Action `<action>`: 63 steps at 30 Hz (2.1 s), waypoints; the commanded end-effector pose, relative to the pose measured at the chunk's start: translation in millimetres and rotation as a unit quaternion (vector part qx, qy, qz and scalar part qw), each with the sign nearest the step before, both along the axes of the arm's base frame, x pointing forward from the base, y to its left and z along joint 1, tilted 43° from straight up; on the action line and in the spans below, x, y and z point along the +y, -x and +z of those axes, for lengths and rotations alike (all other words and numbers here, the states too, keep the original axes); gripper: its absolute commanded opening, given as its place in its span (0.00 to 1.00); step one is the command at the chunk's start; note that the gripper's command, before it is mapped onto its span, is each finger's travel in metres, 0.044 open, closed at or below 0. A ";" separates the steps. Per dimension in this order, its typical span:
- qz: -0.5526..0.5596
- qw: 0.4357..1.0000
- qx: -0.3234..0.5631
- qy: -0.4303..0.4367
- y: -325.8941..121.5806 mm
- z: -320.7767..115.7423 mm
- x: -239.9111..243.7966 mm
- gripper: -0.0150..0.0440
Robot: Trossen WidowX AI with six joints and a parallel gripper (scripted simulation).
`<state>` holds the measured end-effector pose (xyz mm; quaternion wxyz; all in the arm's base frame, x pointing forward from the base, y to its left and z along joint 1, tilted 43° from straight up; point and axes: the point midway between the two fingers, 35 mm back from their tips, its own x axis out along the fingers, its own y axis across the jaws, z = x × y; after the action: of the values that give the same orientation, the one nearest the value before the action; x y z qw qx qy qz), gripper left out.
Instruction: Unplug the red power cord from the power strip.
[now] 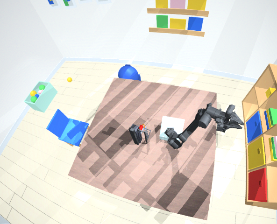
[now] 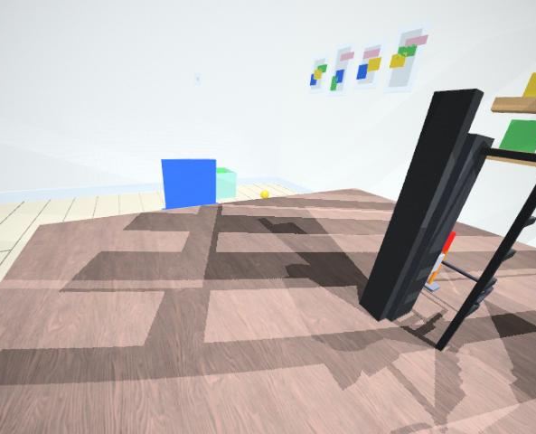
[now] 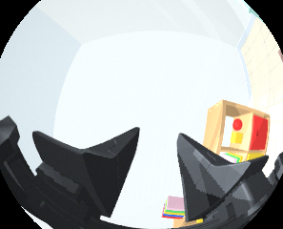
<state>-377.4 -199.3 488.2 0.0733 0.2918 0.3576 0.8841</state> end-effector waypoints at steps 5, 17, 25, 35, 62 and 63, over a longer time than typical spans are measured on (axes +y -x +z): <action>0.179 0.975 -0.050 -0.118 -23.9 -45.6 -123.7 0.53; 0.420 0.868 -0.133 -0.228 -123.7 -134.4 -259.3 0.53; 0.549 0.756 -0.200 -0.294 -218.8 -203.6 -310.5 0.53; 0.663 0.576 -0.287 -0.382 -351.4 -294.3 -324.5 0.53; 0.548 0.009 -0.608 -0.574 -616.1 -478.1 -56.1 0.53; 0.527 -0.009 -0.621 -0.580 -619.8 -479.9 -39.1 0.53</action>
<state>227.9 -297.5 18.6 -0.4826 -0.6616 -0.3414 0.4613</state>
